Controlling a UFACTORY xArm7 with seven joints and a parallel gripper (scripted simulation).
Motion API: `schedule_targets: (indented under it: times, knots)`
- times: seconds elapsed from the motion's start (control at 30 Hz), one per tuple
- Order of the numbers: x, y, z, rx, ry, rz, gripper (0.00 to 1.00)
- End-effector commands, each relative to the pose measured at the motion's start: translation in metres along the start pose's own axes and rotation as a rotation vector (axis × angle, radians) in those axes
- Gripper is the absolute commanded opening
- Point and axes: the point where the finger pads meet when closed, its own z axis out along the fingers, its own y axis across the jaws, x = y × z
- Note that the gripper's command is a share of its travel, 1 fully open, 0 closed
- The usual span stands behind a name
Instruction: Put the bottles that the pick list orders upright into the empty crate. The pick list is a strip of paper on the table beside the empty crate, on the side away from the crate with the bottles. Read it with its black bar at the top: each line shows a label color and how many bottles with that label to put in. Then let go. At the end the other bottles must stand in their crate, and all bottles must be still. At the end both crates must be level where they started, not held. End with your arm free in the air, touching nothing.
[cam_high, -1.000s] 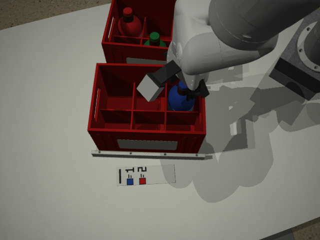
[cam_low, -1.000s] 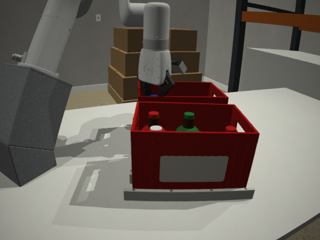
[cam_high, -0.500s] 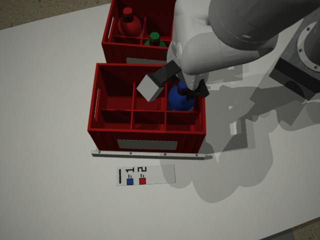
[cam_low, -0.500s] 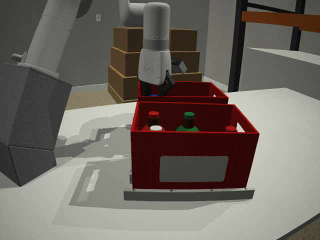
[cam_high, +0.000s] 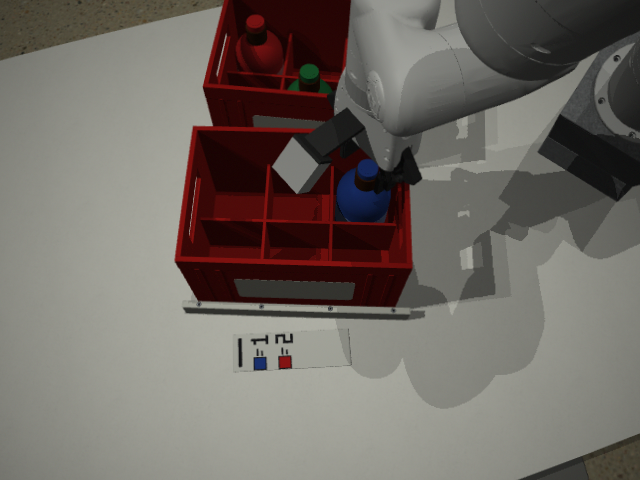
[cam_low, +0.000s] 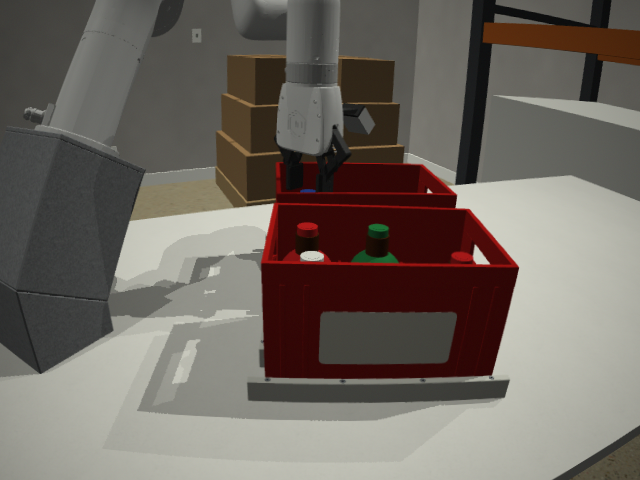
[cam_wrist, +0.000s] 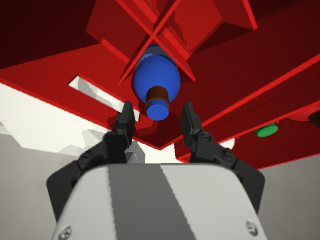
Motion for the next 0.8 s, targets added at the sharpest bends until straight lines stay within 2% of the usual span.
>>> schedule_targets:
  times: [0.0,0.7,0.77]
  knots:
    - [0.001,0.001,-0.013,0.0,-0.001,0.001,0.65]
    - [0.001,0.001,-0.064,0.0,-0.001,0.0,0.65]
    - [0.001,0.001,-0.064,0.0,-0.001,0.0,0.65]
